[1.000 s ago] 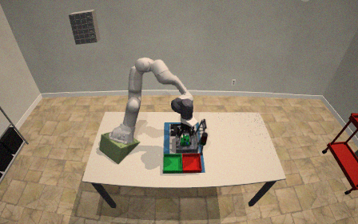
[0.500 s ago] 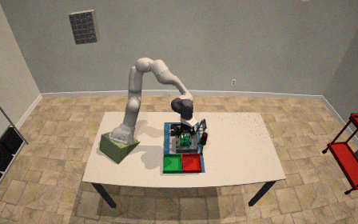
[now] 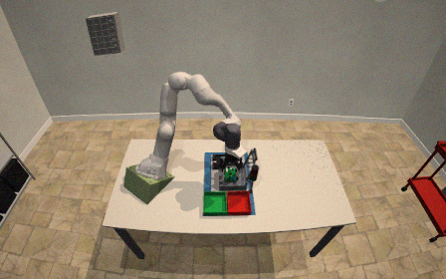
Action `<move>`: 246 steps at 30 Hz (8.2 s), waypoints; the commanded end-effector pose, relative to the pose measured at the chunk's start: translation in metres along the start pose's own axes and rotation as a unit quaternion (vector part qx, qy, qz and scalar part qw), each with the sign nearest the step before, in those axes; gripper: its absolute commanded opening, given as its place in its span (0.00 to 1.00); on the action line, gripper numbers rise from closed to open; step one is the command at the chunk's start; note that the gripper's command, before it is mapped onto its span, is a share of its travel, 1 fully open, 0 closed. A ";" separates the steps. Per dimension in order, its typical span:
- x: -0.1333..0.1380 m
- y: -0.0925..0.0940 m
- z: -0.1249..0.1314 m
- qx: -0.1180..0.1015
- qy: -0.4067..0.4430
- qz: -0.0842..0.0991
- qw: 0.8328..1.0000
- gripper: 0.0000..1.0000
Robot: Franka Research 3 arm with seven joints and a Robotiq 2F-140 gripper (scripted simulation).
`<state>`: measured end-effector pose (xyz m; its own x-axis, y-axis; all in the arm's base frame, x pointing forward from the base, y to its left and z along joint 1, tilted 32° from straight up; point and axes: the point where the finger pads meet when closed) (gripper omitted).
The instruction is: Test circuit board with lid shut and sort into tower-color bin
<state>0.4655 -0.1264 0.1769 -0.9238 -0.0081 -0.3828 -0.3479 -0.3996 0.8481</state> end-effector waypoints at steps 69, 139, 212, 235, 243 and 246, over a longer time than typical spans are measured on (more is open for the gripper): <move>0.000 0.238 0.000 0.000 0.003 0.000 1.000 0.30; -0.145 0.237 -0.030 0.000 0.003 0.000 1.000 0.30; -0.146 0.189 -0.030 0.000 0.003 0.000 1.000 0.30; -0.146 0.189 -0.030 0.000 0.003 0.000 1.000 0.00; -0.146 0.189 -0.030 0.000 0.003 0.000 1.000 0.00; -0.146 0.189 -0.030 0.000 0.003 0.000 1.000 0.00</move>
<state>0.5377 -0.2297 0.3828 -0.9235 -0.0128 -0.3834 -0.3472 -0.3975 0.8494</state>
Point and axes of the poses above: the point where the finger pads meet when closed, its own y axis back along the fingers, its own x axis across the jaws, z = x × y, and after that the axes turned 12 degrees about y, right-handed
